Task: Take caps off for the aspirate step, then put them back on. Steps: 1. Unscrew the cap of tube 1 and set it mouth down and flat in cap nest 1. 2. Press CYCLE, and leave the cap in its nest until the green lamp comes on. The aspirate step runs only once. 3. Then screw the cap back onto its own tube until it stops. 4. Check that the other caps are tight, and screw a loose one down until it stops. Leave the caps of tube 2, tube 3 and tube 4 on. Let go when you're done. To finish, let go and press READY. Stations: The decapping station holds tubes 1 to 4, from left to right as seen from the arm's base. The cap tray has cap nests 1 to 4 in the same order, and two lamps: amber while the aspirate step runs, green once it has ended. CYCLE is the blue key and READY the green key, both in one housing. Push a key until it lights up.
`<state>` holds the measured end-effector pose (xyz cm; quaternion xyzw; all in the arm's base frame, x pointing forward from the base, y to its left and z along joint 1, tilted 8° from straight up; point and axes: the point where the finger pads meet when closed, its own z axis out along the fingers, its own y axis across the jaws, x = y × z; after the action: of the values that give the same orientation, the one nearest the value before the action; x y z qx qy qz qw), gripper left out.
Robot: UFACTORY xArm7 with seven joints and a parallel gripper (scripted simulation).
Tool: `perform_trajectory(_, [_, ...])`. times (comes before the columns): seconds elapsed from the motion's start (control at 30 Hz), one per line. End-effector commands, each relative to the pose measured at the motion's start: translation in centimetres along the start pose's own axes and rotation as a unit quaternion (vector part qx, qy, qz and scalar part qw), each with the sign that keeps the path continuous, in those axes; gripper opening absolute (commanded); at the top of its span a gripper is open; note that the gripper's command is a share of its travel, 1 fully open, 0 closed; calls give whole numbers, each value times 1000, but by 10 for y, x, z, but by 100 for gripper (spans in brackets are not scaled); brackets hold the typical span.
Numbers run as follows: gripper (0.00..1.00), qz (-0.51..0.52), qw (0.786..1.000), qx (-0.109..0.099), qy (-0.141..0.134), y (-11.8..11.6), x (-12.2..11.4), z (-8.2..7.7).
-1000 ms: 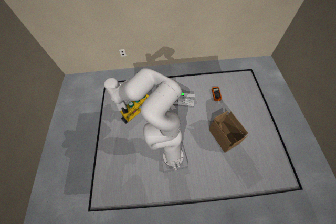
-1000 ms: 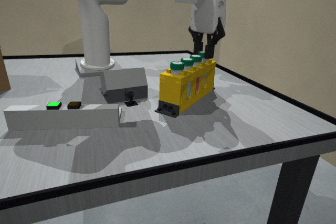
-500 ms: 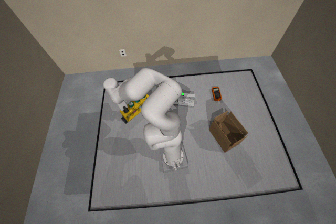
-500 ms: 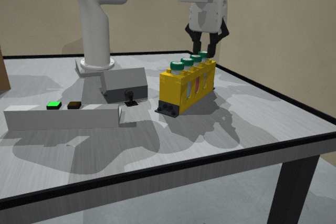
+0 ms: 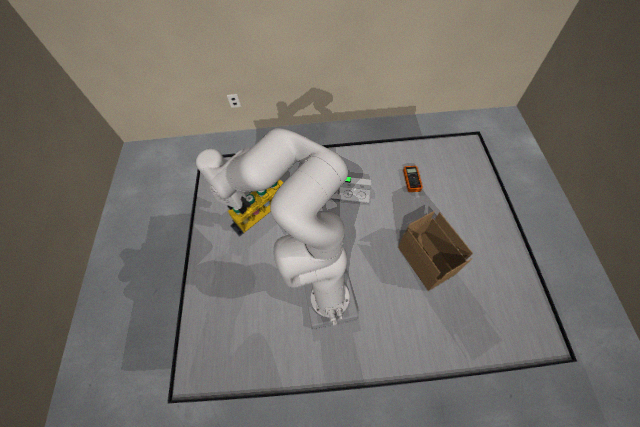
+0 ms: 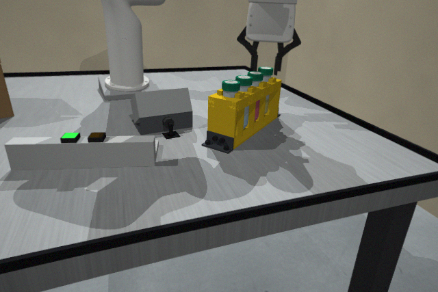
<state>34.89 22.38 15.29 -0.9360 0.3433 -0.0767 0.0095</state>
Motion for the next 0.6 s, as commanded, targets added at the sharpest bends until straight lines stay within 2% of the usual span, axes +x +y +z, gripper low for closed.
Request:
perform_trajectory(0.0, [46,-82,997,8,-10,-1,0,-1])
perform_trajectory(0.17, [46,-181,983,9,-9,-1,0,-1])
perform_trajectory(0.4, [46,-189,982,9,-9,-1,0,-1])
perform_trajectory(0.43, [0,-189,982,9,-9,-1,0,-1])
perform_trajectory(0.57, [0,-189,982,9,-9,-1,0,-1])
